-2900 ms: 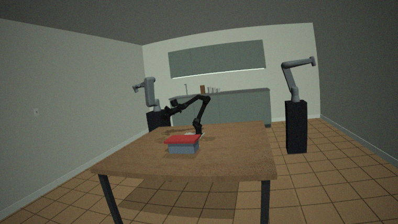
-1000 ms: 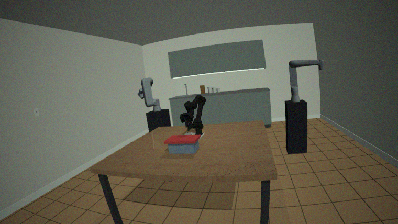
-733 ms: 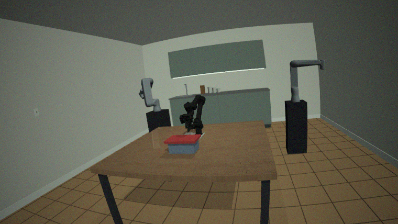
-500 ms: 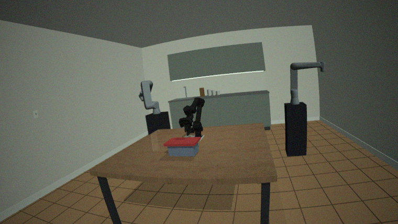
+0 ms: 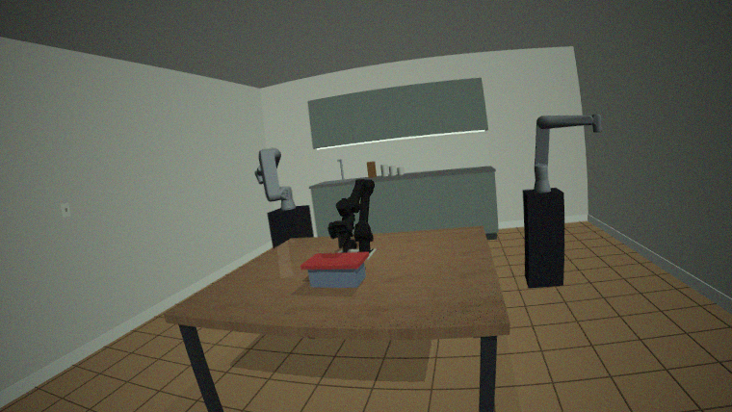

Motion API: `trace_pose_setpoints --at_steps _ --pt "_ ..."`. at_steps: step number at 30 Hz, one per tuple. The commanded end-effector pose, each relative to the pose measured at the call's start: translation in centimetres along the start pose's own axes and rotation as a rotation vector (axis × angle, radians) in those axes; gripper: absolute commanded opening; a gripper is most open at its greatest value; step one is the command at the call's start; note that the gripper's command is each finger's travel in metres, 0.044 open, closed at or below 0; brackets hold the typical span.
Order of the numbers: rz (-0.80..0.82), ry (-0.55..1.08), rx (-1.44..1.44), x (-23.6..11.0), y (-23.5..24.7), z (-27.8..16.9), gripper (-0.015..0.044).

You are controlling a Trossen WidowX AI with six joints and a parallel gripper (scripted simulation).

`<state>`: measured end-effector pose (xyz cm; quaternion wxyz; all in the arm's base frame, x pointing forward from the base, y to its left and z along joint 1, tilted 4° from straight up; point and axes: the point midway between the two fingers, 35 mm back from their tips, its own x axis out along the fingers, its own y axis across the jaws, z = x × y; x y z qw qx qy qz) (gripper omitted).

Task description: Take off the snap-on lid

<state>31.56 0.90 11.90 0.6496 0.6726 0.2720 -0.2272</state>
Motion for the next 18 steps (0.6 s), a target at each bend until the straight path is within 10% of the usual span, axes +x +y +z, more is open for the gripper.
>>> trace_pose_setpoints --at_steps 1,18 --pt "0.001 -0.005 0.003 0.7 -0.1 0.1 0.0235" --pt "0.002 -0.005 0.004 2.3 -0.3 0.1 0.0162"
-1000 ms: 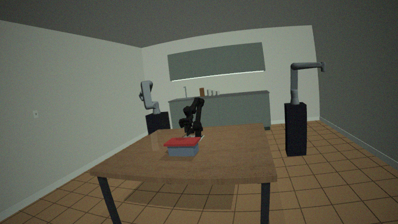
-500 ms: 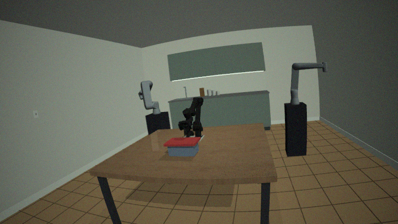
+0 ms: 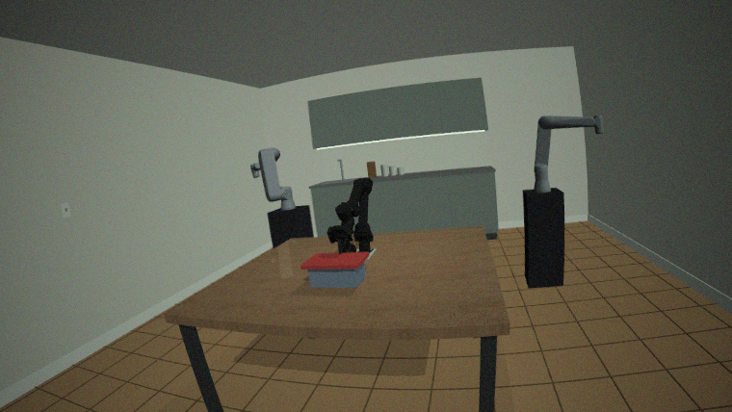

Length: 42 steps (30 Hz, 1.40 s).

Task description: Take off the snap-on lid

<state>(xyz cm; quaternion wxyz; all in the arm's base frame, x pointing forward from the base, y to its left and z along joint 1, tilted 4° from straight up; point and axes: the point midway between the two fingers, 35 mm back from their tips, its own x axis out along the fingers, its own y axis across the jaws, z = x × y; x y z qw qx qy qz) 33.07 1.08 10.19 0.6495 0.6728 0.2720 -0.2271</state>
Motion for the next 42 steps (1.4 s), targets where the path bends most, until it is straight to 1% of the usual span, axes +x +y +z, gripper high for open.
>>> trace_pose_setpoints --at_steps 1,10,13,14,42 --pt "0.002 -0.005 0.003 0.08 0.00 0.08 0.0156" --pt "0.002 -0.005 0.003 0.08 0.00 0.08 0.0096" --pt "0.002 -0.005 0.003 0.08 0.00 0.08 0.0017" --pt "0.002 -0.005 0.003 0.08 0.00 0.08 0.0000" --pt "0.004 0.000 0.000 -0.36 0.46 0.00 0.0000"
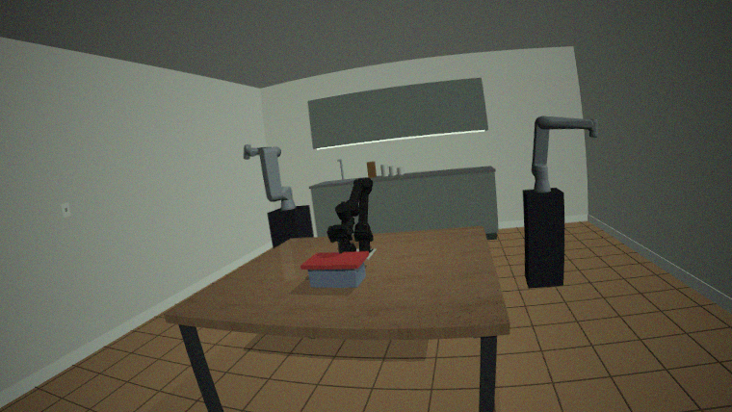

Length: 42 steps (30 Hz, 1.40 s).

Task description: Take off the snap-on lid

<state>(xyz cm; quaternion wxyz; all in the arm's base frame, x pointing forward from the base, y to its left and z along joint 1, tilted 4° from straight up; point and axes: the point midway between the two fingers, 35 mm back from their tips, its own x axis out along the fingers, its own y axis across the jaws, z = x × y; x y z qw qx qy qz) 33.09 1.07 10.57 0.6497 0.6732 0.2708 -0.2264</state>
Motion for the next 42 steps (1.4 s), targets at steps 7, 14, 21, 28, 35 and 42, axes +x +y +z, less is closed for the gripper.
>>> trace_pose_setpoints --at_steps 7,14,21,28,35,42 --pt "0.001 0.000 0.000 -0.23 0.27 0.01 0.0000" --pt "0.001 0.000 0.000 -0.33 0.37 0.01 0.0000" --pt "0.001 0.000 -0.001 -0.43 0.47 0.01 0.0000" --pt "0.001 0.000 -0.001 -0.53 0.57 0.02 0.0000" --pt "0.001 0.000 -0.001 -0.62 0.68 0.02 0.0000" --pt "0.001 0.000 -0.001 -0.72 0.78 0.03 0.0000"
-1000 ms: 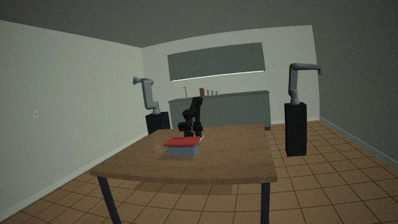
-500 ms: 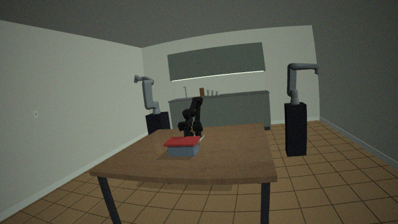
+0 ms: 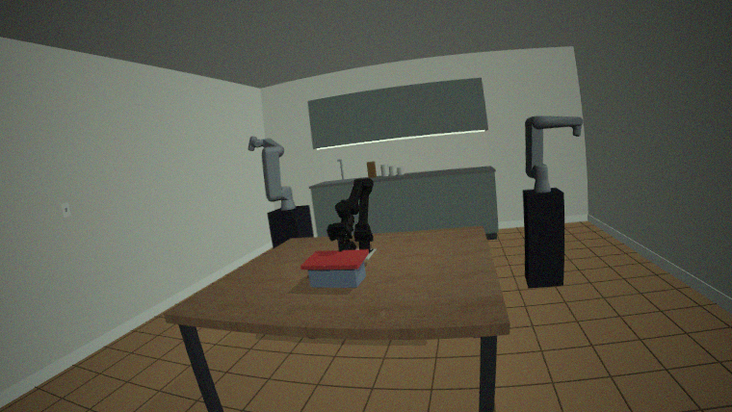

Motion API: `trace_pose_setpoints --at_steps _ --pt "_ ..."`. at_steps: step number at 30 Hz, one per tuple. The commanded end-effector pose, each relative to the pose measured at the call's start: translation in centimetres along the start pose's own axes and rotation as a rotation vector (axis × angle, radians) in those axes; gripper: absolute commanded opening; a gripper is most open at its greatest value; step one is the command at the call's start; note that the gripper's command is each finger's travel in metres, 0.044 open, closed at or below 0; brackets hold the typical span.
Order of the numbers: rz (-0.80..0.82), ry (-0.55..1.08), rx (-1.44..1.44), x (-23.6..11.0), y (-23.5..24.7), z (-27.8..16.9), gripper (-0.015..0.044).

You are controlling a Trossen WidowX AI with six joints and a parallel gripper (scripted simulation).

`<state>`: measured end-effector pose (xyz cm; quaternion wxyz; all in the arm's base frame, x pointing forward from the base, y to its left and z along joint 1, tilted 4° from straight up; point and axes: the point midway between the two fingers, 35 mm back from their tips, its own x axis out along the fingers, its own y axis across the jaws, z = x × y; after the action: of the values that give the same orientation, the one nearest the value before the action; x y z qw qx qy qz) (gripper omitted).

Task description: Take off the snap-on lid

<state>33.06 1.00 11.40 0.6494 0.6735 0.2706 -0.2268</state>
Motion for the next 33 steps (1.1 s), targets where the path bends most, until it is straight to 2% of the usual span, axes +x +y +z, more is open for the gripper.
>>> trace_pose_setpoints --at_steps 1,33 --pt "0.001 0.001 -0.002 -0.15 0.19 0.01 0.0000" --pt "0.002 0.000 0.000 -0.14 0.40 0.01 0.0000"
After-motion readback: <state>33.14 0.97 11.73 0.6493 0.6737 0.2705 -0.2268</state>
